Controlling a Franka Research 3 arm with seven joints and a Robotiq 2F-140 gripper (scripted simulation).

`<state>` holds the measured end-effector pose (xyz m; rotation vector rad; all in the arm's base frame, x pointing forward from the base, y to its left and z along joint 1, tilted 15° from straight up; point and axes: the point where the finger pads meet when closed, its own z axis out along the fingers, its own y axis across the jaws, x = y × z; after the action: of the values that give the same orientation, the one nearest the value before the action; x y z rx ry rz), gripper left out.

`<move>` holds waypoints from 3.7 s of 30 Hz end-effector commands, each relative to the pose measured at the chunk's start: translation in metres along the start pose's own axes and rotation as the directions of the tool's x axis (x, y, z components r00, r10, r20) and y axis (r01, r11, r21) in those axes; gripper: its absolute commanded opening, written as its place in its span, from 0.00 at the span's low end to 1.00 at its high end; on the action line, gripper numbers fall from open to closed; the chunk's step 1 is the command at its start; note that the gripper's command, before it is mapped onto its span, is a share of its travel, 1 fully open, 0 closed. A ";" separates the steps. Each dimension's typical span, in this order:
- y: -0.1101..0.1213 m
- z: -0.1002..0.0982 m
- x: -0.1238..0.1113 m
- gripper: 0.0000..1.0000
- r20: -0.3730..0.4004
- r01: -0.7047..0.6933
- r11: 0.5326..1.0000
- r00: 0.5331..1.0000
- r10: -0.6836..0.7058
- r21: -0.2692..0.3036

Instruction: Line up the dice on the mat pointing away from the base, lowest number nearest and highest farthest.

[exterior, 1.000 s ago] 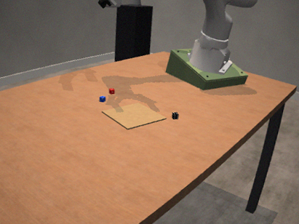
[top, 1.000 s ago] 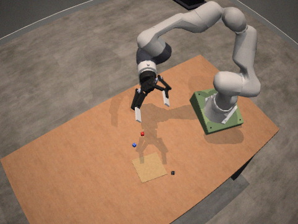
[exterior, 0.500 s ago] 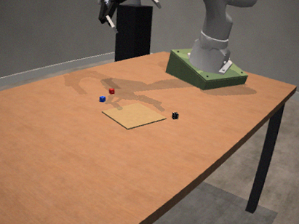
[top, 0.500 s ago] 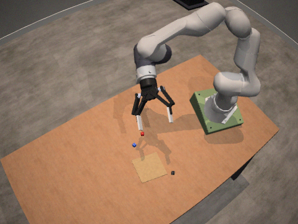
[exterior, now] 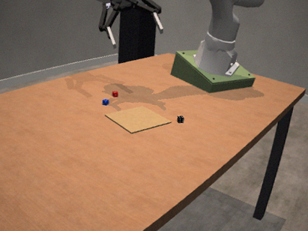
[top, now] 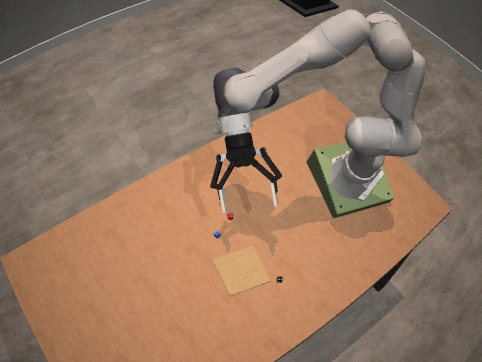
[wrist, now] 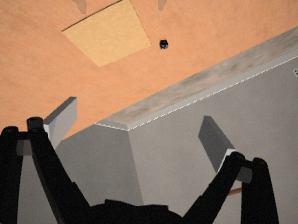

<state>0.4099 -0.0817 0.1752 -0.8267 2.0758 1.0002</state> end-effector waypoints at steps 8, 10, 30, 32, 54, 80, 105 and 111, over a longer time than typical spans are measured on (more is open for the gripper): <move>-0.025 0.000 0.046 1.00 -0.253 0.253 0.967 0.938 -0.235 0.038; -0.029 -0.001 0.052 1.00 -0.294 0.286 0.958 0.919 -0.264 0.031; -0.065 -0.023 0.093 1.00 -0.601 0.556 0.820 0.613 -0.513 -0.132; -0.070 -0.027 0.096 1.00 -0.628 0.584 0.795 0.558 -0.542 -0.167; -0.081 -0.034 0.101 1.00 -0.674 0.633 0.732 0.428 -0.602 -0.251; -0.086 -0.026 0.109 1.00 -0.682 0.631 0.737 0.430 -0.592 -0.242; -0.113 0.030 0.164 1.00 -0.682 0.631 0.737 0.430 -0.592 -0.242; -0.114 0.032 0.166 1.00 -0.682 0.631 0.737 0.430 -0.592 -0.242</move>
<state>0.4076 -0.1503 -0.0144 -2.0776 2.0042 0.1790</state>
